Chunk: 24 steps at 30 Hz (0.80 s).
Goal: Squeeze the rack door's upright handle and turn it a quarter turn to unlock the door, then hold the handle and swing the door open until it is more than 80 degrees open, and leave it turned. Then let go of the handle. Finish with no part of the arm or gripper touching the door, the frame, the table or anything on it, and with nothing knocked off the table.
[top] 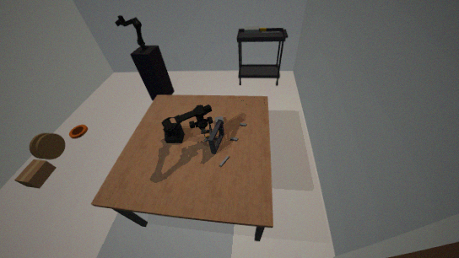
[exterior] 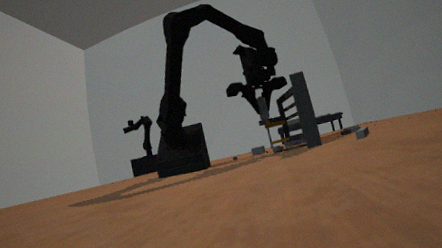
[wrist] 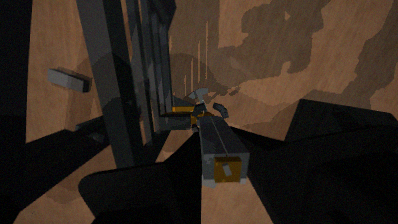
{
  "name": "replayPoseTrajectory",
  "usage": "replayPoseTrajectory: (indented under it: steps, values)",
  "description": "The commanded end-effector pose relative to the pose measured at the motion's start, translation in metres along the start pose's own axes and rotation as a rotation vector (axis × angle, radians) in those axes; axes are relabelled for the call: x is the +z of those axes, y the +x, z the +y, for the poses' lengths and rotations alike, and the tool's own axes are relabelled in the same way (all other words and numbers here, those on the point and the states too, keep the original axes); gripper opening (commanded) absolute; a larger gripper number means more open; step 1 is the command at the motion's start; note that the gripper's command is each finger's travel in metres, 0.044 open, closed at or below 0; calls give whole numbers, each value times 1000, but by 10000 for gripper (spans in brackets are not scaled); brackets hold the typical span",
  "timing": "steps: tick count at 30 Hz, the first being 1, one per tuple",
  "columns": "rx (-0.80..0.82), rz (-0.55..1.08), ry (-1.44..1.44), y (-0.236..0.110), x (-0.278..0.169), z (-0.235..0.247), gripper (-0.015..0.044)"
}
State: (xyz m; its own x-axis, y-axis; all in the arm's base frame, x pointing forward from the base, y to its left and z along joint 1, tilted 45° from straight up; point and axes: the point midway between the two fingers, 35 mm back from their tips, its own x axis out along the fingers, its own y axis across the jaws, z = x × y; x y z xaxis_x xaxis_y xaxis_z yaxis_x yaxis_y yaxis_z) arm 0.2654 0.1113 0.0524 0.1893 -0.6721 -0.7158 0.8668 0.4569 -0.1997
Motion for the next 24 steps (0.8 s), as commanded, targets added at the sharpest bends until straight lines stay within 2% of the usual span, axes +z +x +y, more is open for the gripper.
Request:
replayPoseTrajectory:
  steps: [1, 24]
  values:
    - [6, 0, -76, 0, 3, -9, 25]
    - [3, -2, -471, 0, 28, -62, 25]
